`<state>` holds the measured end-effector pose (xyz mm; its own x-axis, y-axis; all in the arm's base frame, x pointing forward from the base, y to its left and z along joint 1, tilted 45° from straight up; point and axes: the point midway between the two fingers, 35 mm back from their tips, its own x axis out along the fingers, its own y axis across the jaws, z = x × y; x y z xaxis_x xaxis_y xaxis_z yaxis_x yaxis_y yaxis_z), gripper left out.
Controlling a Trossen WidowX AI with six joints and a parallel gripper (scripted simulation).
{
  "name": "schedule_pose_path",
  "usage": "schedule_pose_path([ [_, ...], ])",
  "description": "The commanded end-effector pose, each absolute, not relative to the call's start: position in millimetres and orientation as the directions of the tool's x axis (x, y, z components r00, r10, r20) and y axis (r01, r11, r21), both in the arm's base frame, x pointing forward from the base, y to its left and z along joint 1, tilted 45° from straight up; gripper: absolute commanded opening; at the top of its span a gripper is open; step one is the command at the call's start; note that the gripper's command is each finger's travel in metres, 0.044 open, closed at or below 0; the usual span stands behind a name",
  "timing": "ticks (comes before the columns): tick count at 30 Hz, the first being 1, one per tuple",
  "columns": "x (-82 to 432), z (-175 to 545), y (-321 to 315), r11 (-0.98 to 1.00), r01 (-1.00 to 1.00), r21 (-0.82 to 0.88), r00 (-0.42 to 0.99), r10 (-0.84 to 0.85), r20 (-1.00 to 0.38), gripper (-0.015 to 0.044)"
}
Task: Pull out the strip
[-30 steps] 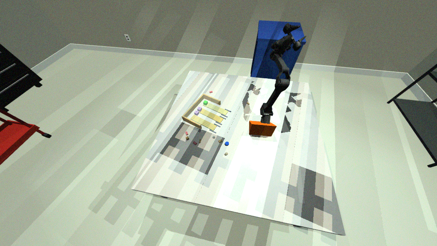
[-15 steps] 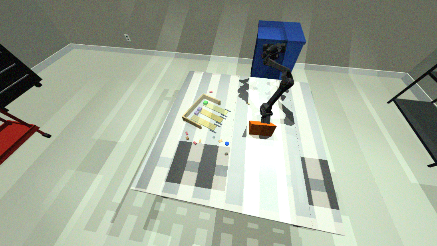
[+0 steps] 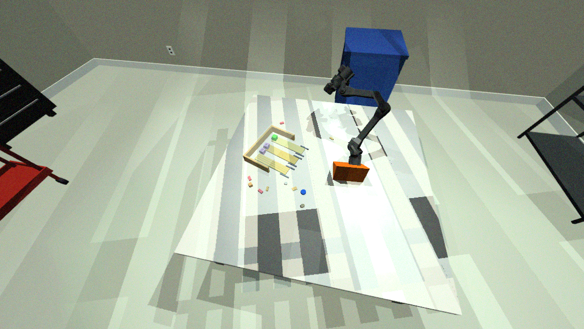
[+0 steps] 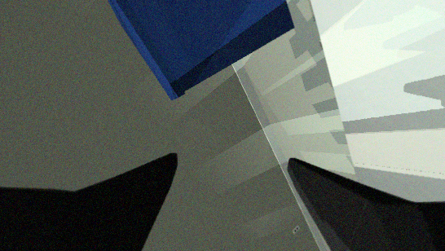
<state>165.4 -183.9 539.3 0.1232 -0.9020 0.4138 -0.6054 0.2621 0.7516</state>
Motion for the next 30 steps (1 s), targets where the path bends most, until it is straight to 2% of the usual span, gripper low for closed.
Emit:
schedule_pose_path([
  [1,225.7,495.1,-170.5,0.218,-0.335,0.916,0.292,-0.901,0.322,0.04],
  [5,274.9,450.5,-141.3,0.241,-0.027,0.97,0.45,-0.864,0.227,0.04],
  [9,312.5,403.4,-102.6,0.338,0.265,0.903,0.582,-0.803,0.129,0.04],
  [13,336.9,355.3,-57.9,0.492,0.486,0.722,0.687,-0.726,0.032,0.04],
  [17,348.0,304.7,-9.4,0.672,0.598,0.436,0.766,-0.639,-0.065,0.04],
  [20,346.9,267.0,26.6,0.789,0.588,0.175,0.809,-0.573,-0.134,0.04],
  [24,334.0,219.2,70.1,0.869,0.456,-0.191,0.845,-0.49,-0.214,0.04],
  [28,306.0,168.2,111.1,0.797,0.179,-0.577,0.868,-0.404,-0.289,0.04],
  [30,294.4,152.8,121.8,0.728,0.075,-0.681,0.873,-0.378,-0.308,0.04],
])
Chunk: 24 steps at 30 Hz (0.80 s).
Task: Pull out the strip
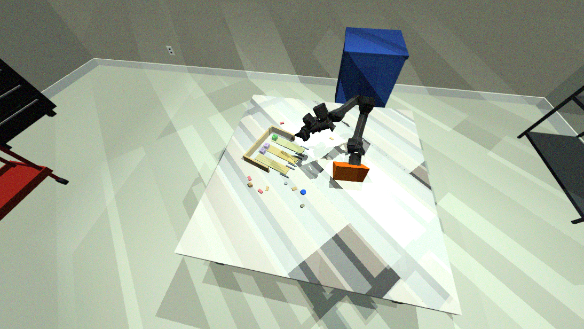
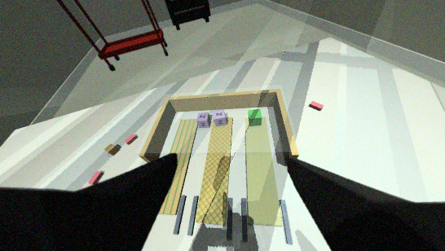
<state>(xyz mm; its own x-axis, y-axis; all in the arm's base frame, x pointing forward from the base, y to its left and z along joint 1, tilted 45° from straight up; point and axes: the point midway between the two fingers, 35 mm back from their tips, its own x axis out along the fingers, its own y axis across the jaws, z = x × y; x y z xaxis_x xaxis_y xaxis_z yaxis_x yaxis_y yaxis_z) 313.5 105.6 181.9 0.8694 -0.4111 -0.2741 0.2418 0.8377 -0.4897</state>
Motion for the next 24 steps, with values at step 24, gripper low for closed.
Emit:
schedule_pose_path([
  [24,316.0,140.0,122.5,0.74,0.061,-0.669,0.804,-0.434,-0.407,0.0269],
])
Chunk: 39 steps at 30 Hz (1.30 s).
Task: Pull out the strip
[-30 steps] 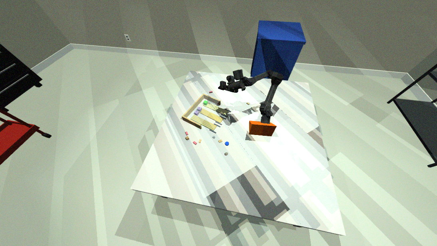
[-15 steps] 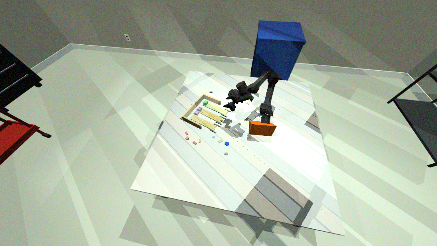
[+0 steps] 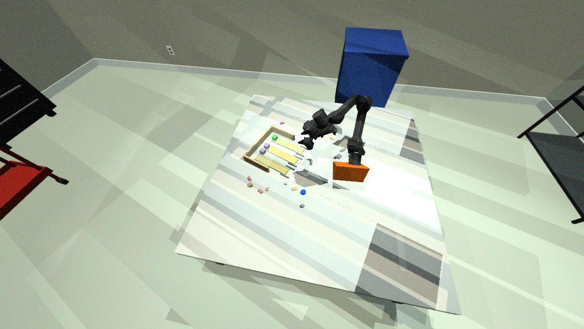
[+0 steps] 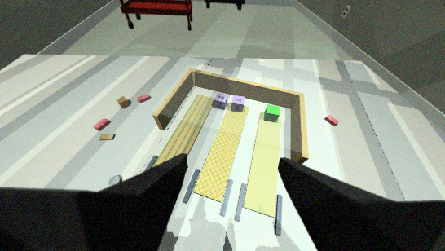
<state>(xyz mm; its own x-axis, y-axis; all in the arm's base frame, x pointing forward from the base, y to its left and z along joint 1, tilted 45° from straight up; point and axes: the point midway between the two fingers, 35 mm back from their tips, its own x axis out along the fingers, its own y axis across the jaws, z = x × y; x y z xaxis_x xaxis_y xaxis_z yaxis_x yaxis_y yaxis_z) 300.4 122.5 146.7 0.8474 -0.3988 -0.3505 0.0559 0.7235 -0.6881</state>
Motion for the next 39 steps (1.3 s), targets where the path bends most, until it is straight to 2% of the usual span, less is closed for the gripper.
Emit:
schedule_pose_path([
  [1,322.2,136.3,121.3,0.747,0.065,-0.662,0.779,-0.452,-0.435,0.0242],
  [10,363.2,98.9,92.2,0.771,0.19,-0.607,0.45,-0.618,-0.645,0.0006],
  [15,372.3,79.3,65.9,0.723,0.316,-0.614,0.195,-0.683,-0.704,0.0],
  [18,377.9,73.3,60.4,0.699,0.353,-0.623,0.119,-0.693,-0.711,0.0],
  [39,382.0,56.4,45.8,0.697,0.355,-0.623,0.114,-0.694,-0.711,0.0],
])
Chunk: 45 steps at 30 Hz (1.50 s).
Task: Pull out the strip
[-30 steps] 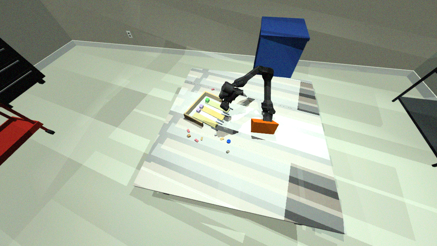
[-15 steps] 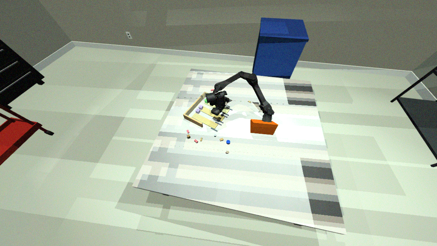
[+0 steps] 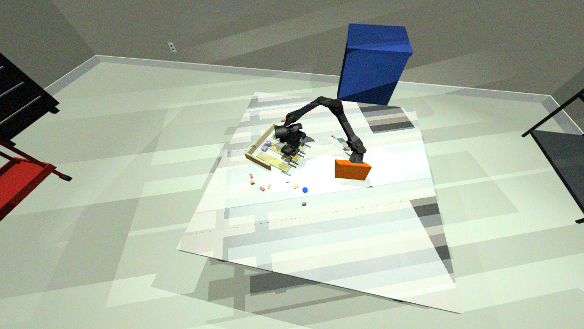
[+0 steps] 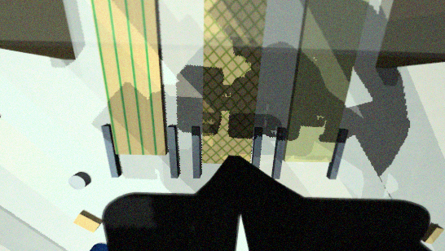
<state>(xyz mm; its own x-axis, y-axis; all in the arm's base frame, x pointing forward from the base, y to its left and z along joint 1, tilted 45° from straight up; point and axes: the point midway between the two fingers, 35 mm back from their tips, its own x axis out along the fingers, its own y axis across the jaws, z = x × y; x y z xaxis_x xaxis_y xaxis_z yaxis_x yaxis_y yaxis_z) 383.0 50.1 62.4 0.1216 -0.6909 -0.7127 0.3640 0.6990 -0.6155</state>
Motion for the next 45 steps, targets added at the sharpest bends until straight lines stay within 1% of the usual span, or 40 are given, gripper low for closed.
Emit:
schedule_pose_path([
  [1,382.2,55.1,44.7,0.697,0.355,-0.623,0.114,-0.694,-0.711,0.0],
  [29,384.3,21.5,14.3,0.695,0.356,-0.625,0.114,-0.696,-0.709,0.0],
  [45,384.3,20.6,13.4,0.695,0.356,-0.625,0.114,-0.696,-0.709,0.0],
])
